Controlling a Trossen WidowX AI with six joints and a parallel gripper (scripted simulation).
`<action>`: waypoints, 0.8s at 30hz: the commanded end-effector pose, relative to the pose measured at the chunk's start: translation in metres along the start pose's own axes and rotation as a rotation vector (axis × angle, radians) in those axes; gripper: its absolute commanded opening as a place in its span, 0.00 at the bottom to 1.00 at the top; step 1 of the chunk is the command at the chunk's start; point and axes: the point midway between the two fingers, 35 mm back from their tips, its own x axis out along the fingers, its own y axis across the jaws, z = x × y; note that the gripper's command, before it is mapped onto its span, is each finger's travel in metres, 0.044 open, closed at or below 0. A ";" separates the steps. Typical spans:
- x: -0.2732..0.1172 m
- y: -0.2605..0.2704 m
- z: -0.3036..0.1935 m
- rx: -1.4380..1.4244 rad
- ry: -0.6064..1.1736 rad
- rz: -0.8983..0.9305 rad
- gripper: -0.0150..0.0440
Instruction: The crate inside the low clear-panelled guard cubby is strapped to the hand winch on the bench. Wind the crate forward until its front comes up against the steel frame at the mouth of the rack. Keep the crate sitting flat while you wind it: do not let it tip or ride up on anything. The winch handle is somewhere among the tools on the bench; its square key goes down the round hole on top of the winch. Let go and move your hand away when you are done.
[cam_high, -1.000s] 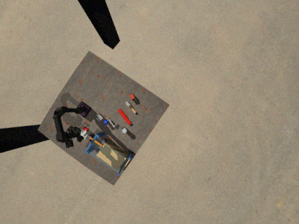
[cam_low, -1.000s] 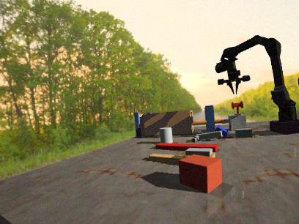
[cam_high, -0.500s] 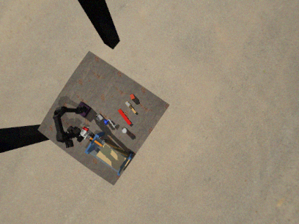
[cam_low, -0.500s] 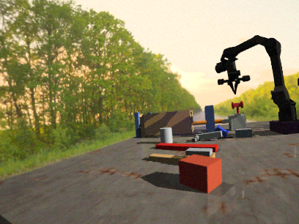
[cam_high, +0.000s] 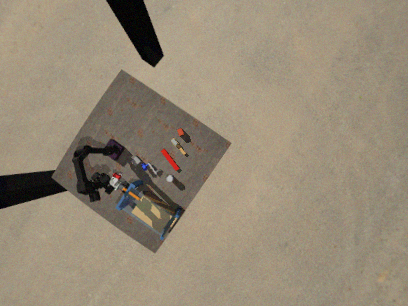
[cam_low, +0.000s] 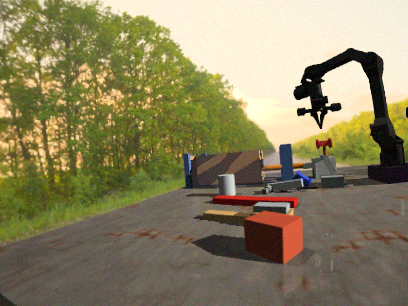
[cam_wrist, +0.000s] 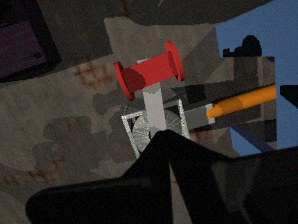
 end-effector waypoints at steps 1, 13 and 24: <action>0.000 0.000 0.000 0.000 -0.001 0.001 0.25; 0.000 0.000 0.000 0.000 -0.001 0.001 0.25; 0.005 -0.001 0.014 0.502 0.004 -0.002 0.57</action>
